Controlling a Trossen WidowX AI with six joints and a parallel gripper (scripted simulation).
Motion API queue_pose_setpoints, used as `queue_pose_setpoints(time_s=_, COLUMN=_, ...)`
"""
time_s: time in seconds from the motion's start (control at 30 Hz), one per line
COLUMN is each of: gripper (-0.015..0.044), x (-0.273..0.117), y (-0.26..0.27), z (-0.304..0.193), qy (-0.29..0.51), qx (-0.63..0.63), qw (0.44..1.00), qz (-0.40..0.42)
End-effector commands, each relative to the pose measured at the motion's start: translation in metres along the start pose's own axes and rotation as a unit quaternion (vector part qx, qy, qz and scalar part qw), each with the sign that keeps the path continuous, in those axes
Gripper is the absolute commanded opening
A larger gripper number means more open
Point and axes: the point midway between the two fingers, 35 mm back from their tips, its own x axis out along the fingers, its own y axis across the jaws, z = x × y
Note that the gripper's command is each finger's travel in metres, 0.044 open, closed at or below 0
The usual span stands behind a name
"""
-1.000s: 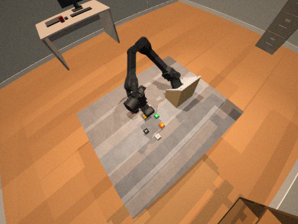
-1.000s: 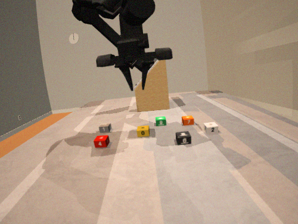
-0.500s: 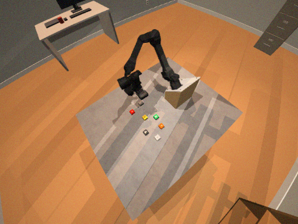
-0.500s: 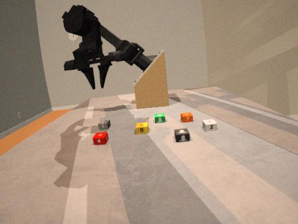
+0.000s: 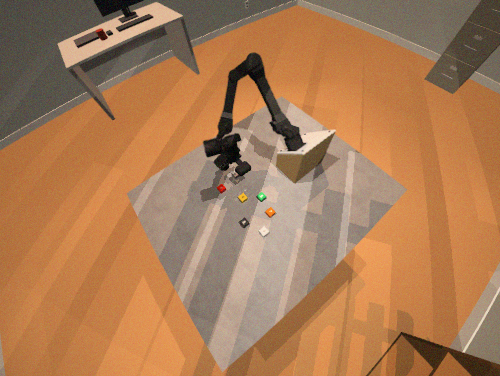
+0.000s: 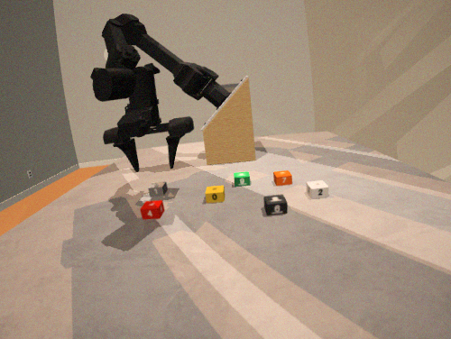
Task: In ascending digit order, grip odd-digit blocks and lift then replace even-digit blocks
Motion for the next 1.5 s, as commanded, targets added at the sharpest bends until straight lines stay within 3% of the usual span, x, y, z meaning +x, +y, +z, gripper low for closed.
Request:
queue_pose_setpoints(time_s=0.0, gripper=0.04, x=0.006, y=0.0, z=0.001, qy=-0.005, qx=-0.003, qw=1.0, qz=0.001)
queue_pose_setpoints(time_s=0.8, gripper=0.04, x=0.042, y=0.0, z=0.001, qy=-0.004, qx=-0.003, qw=1.0, qz=0.0)
queue_pose_setpoints(time_s=1.17, gripper=0.012, x=0.042, y=0.0, z=0.001, qy=-0.004, qx=-0.003, qw=1.0, qz=0.0)
queue_pose_setpoints(time_s=1.47, gripper=0.012, x=0.042, y=0.0, z=0.001, qy=-0.004, qx=-0.003, qw=1.0, qz=0.0)
